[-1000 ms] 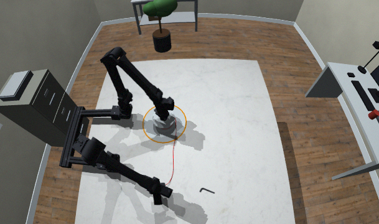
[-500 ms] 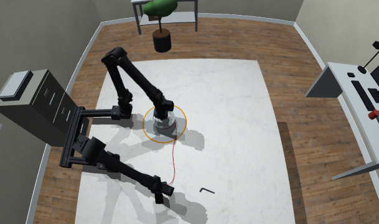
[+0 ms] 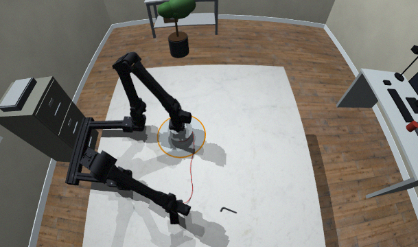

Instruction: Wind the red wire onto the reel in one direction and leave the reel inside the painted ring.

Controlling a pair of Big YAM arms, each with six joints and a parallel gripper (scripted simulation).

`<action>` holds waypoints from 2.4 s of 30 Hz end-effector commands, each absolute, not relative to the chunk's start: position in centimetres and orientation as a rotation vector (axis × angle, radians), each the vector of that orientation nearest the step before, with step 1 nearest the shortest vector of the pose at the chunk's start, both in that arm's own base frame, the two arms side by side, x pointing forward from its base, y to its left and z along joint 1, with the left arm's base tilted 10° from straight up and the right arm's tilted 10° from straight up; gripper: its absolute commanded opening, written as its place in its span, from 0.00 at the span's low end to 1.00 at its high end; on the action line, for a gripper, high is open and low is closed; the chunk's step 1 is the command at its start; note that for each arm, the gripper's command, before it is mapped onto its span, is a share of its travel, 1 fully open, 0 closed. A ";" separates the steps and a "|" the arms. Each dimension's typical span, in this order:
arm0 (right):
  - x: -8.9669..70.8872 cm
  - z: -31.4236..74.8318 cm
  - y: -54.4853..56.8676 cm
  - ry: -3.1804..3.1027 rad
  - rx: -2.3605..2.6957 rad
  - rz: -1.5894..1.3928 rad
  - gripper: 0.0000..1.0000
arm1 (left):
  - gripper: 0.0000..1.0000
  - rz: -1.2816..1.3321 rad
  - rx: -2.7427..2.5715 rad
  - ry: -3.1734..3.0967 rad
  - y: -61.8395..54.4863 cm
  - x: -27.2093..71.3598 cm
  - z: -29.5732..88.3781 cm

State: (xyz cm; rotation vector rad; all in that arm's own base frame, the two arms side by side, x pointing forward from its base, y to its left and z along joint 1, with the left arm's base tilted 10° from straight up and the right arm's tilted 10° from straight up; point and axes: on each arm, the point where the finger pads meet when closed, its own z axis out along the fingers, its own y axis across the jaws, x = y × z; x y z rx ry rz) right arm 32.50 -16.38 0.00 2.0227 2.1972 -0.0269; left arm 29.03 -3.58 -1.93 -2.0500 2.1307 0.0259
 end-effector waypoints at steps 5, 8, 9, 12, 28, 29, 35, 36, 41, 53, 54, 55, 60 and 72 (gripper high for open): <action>32.8 0.3 -17.2 2.185 2.011 -0.023 0.00 | 0.00 0.097 -1.365 2.619 -4.0 29.7 -1.7; 32.8 0.3 -17.2 2.182 2.013 -0.023 0.00 | 0.00 0.120 -1.173 2.711 -4.0 29.7 -1.7; 32.8 0.3 -17.2 2.182 2.013 -0.023 0.00 | 0.00 0.129 -1.106 2.738 -4.0 29.7 -1.7; 32.8 0.4 -17.2 2.182 2.013 -0.023 0.00 | 0.00 0.157 -0.875 2.825 -4.0 29.7 -1.7; 32.8 0.5 -17.2 2.183 2.012 -0.023 0.00 | 0.00 0.264 0.384 2.984 -4.2 30.1 -1.5; 32.8 0.5 -17.2 2.183 2.012 -0.023 0.00 | 0.00 0.269 0.468 2.976 -4.3 30.2 -1.4; 32.8 0.5 -17.2 2.183 2.012 -0.023 0.00 | 0.00 0.299 0.969 2.887 -4.8 31.3 -0.8; 32.8 0.5 -17.2 2.183 2.012 -0.023 0.00 | 0.00 0.302 1.053 2.865 -4.8 31.4 -0.7; 32.8 0.6 -17.3 2.184 2.011 -0.023 0.00 | 0.03 0.307 1.296 2.784 -4.9 31.6 -0.6; 33.0 1.0 -18.6 2.182 2.013 -0.023 0.00 | 0.45 0.271 2.040 2.368 -4.9 31.6 -0.6; 33.1 1.1 -18.7 2.184 2.011 -0.023 0.00 | 0.49 0.271 2.040 2.368 -4.9 31.6 -0.6; 33.2 1.1 -18.9 2.183 2.012 -0.023 0.00 | 0.52 0.271 2.040 2.368 -4.9 31.6 -0.6; 33.2 1.1 -18.9 2.183 2.012 -0.023 0.00 | 0.52 0.271 2.040 2.368 -4.9 31.6 -0.6; 33.2 1.1 -18.9 2.183 2.012 -0.023 0.00 | 0.52 0.271 2.040 2.368 -4.4 30.9 -1.4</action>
